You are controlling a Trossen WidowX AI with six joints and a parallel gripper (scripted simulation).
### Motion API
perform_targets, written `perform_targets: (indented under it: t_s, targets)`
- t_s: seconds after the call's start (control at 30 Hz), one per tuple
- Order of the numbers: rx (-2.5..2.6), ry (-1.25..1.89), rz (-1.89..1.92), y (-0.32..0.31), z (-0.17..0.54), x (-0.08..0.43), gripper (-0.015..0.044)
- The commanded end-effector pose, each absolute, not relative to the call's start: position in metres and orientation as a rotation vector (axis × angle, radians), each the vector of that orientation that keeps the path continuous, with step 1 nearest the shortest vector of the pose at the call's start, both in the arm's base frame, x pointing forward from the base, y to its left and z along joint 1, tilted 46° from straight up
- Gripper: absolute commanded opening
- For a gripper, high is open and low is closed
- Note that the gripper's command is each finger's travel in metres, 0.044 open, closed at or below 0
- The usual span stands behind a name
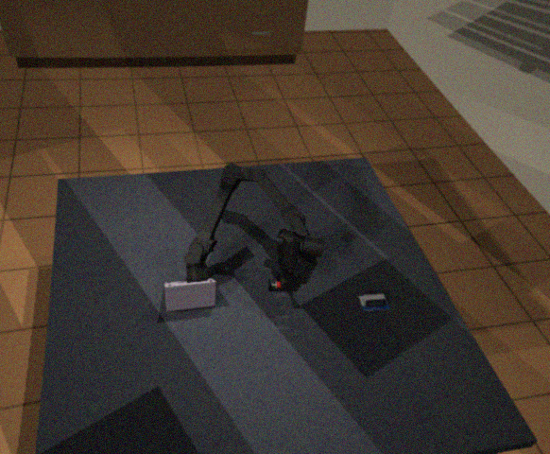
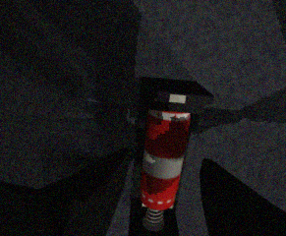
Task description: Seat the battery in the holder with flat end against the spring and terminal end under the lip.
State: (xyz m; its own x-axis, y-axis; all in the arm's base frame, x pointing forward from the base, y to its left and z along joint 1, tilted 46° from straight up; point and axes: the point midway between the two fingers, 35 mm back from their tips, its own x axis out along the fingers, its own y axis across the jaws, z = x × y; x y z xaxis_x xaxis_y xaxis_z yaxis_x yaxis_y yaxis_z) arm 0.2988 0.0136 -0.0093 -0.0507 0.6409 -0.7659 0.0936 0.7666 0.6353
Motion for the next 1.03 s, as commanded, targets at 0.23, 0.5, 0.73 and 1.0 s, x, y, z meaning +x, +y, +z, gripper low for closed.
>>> perform_targets:
  t_s: [0.23,0.5,0.73,1.0]
  targets:
    - [0.593,1.583,0.490,-0.035,0.038,0.302,0.0434]
    - [0.593,1.583,0.491,-0.040,0.042,0.303,0.0440]
    - [0.593,1.583,0.491,-0.040,0.042,0.303,0.0440]
    - [0.593,1.583,0.491,-0.040,0.042,0.303,0.0440]
